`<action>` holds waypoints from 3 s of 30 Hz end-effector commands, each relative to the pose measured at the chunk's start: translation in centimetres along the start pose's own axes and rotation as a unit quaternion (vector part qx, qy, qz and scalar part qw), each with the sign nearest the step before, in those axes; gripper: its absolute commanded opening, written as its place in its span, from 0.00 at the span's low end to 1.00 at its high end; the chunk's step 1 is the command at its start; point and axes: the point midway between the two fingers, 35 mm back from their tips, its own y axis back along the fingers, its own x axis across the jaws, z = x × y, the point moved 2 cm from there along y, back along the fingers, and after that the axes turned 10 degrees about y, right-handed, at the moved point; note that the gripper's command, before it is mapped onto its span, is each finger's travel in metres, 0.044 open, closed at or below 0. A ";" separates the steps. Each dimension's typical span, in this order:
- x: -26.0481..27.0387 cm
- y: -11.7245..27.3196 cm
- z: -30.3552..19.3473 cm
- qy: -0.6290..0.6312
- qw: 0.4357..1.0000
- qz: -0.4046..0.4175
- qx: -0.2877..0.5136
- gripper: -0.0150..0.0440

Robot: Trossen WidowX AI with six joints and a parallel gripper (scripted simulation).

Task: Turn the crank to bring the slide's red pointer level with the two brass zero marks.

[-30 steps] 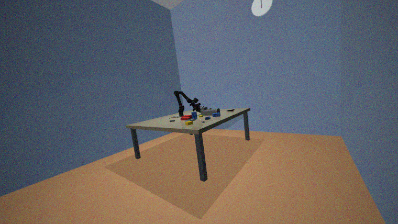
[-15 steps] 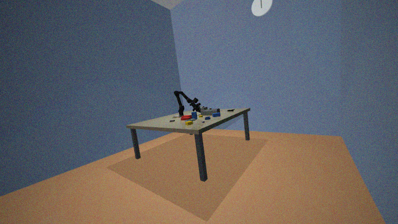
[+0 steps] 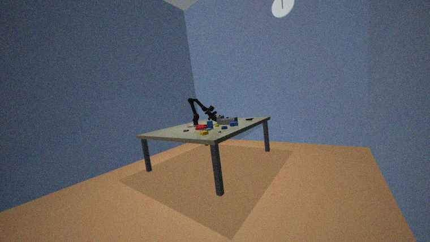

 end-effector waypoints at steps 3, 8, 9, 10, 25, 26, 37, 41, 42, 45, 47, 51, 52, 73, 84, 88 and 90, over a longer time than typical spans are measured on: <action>0.1 0.1 0.1 -0.002 1.000 0.004 -0.002 0.25; 0.1 0.1 0.1 -0.002 1.000 0.004 -0.002 0.25; 0.1 0.1 0.1 -0.002 1.000 0.004 -0.002 0.25; 0.1 0.1 0.1 -0.002 1.000 0.004 -0.002 0.25; 0.0 0.0 0.0 0.000 1.000 0.000 0.000 0.30; 0.0 0.0 0.0 0.000 1.000 0.000 0.000 0.34; 0.0 0.0 0.0 0.000 1.000 0.000 0.000 0.83; 0.0 0.0 0.0 0.000 1.000 0.000 0.000 1.00; 0.0 0.0 0.1 0.000 1.000 0.000 0.000 1.00; -0.1 0.8 0.9 0.000 1.000 0.000 0.000 1.00; -0.2 1.4 1.7 0.000 1.000 0.000 0.000 1.00; -0.5 3.0 3.1 0.000 1.000 0.000 0.000 1.00; -0.6 3.3 3.3 0.000 1.000 0.000 0.000 1.00; -2.0 10.6 10.8 -0.001 1.000 -0.003 0.001 1.00; -3.2 8.6 14.8 0.004 1.000 0.018 -0.002 1.00; -4.0 7.1 16.4 0.014 0.999 0.030 -0.002 1.00; -4.4 6.3 17.2 0.020 0.999 0.036 -0.002 1.00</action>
